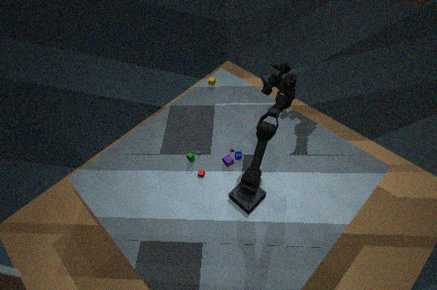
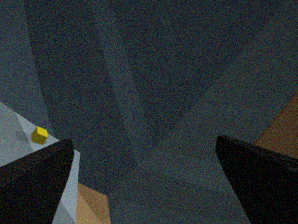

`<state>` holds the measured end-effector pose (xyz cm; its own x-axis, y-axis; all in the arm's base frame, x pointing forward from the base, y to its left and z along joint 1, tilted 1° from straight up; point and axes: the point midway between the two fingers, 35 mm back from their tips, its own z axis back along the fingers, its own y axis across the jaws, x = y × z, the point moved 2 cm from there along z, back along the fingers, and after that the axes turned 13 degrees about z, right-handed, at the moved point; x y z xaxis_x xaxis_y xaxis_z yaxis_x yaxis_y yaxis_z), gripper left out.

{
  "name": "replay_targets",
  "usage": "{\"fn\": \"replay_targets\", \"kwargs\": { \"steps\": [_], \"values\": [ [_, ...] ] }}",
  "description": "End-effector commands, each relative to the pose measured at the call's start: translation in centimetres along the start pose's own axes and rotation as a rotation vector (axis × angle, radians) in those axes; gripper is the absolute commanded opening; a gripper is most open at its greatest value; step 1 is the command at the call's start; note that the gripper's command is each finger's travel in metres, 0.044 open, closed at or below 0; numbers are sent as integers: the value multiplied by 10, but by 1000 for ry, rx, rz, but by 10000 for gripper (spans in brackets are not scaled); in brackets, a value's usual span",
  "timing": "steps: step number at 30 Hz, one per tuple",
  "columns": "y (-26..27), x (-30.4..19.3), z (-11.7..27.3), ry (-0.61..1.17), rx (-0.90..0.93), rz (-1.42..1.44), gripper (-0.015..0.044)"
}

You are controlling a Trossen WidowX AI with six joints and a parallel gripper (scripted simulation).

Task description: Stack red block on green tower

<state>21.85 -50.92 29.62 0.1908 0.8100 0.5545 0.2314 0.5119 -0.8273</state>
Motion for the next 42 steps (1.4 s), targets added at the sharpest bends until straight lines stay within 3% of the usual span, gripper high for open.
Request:
{"fn": "replay_targets", "kwargs": {
  "steps": [1, 12, 23, 32, 42],
  "values": [
    [1, 1, -2, 0, 2, -6, 426],
    [85, 59, -86, 39, 165, -322, 440],
    [193, 138, -130, 154, 404, -583, 440],
    [283, 205, -131, 303, 627, -681, 440],
    [373, 276, -92, 499, 877, -677, 440]
  ]
}}
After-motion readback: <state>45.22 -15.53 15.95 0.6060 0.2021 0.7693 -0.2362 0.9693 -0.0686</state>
